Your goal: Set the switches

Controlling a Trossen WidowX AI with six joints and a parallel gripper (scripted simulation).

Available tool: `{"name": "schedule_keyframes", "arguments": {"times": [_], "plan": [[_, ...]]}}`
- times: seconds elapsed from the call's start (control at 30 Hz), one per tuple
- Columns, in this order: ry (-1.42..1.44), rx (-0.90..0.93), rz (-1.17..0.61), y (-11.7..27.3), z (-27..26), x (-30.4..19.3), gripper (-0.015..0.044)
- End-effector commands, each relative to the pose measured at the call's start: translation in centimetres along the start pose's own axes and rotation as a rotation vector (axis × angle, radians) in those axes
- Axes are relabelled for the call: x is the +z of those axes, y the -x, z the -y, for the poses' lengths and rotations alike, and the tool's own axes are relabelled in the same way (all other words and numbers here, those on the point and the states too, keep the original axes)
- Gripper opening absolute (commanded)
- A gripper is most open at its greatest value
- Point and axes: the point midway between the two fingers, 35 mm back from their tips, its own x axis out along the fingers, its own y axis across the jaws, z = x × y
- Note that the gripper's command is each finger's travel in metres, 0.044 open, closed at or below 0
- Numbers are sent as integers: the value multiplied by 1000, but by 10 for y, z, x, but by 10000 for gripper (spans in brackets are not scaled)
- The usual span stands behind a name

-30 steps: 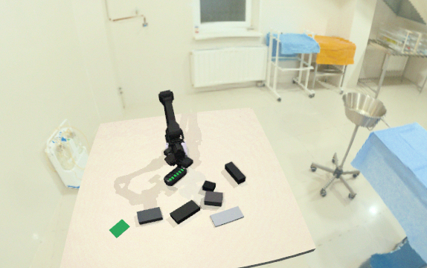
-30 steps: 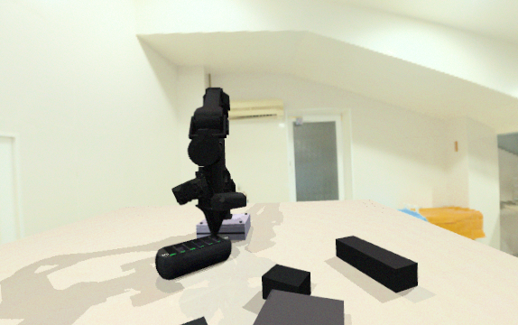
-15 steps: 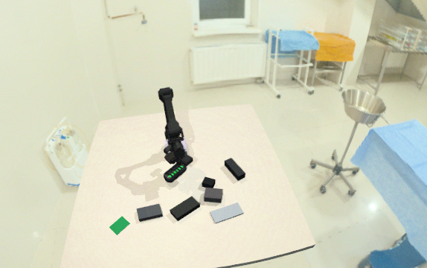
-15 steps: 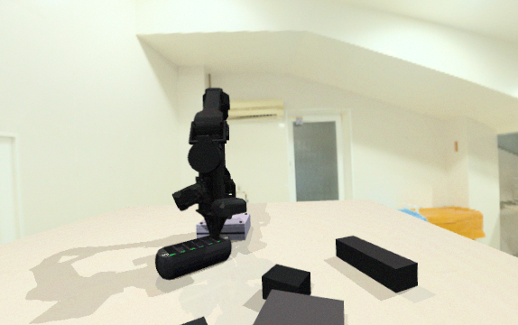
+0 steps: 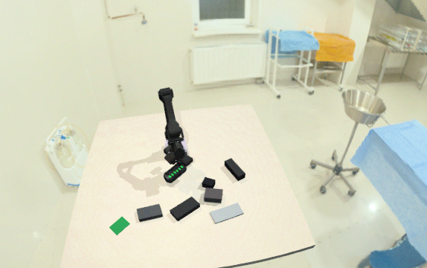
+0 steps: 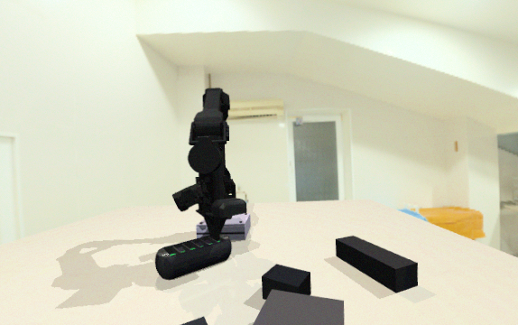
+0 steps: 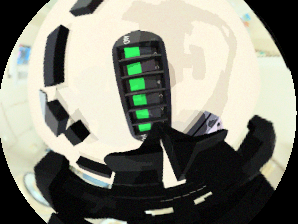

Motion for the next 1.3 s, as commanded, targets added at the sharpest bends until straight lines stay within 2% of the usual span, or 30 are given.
{"name": "schedule_keyframes", "arguments": {"times": [0.0,0.13,0.3,0.5,0.77,1.27], "plan": [[6,-2,-3,-1,1,-1,0],[0,0,0,2,0,0,0],[6,-1,-3,44,0,-1,0],[7,-1,-2,44,0,6,0],[8,-2,5,43,2,79,0],[8,-2,6,28,1,81,0]]}}
